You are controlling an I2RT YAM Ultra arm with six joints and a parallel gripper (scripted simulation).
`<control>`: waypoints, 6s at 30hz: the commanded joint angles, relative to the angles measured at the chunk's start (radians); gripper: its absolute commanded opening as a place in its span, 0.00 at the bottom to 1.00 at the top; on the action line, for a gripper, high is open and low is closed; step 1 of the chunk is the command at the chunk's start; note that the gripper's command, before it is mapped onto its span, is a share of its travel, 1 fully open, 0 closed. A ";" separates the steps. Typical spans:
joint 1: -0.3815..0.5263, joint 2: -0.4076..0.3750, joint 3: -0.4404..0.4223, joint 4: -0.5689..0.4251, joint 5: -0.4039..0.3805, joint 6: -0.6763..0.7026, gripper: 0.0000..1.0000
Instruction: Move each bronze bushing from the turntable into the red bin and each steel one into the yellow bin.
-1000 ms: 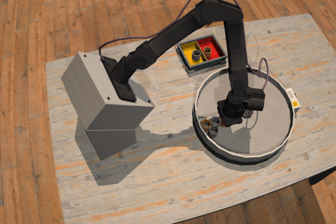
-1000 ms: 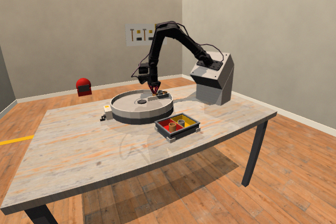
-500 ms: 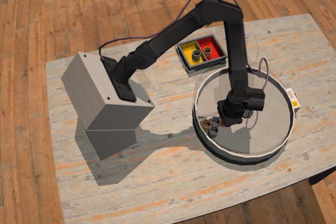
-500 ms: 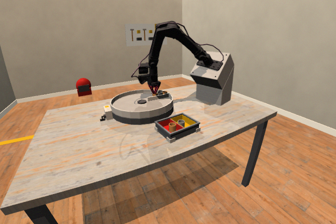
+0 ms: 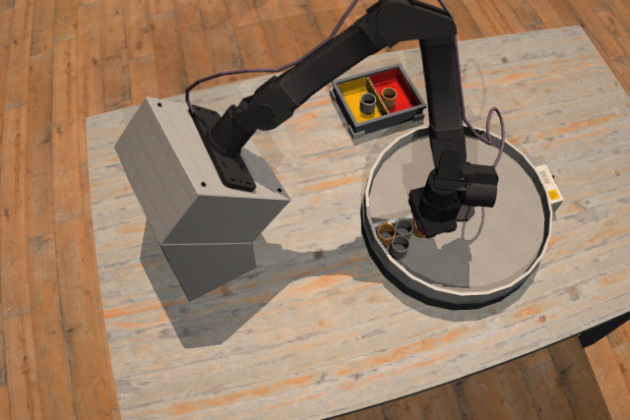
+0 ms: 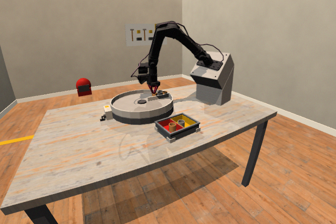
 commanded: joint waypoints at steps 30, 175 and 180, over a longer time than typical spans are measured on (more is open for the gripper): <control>-0.012 -0.006 -0.008 -0.016 -0.010 0.000 0.00; 1.055 -0.231 0.432 -0.483 0.709 0.807 0.00; 1.110 -0.172 0.528 -0.531 0.750 0.848 0.00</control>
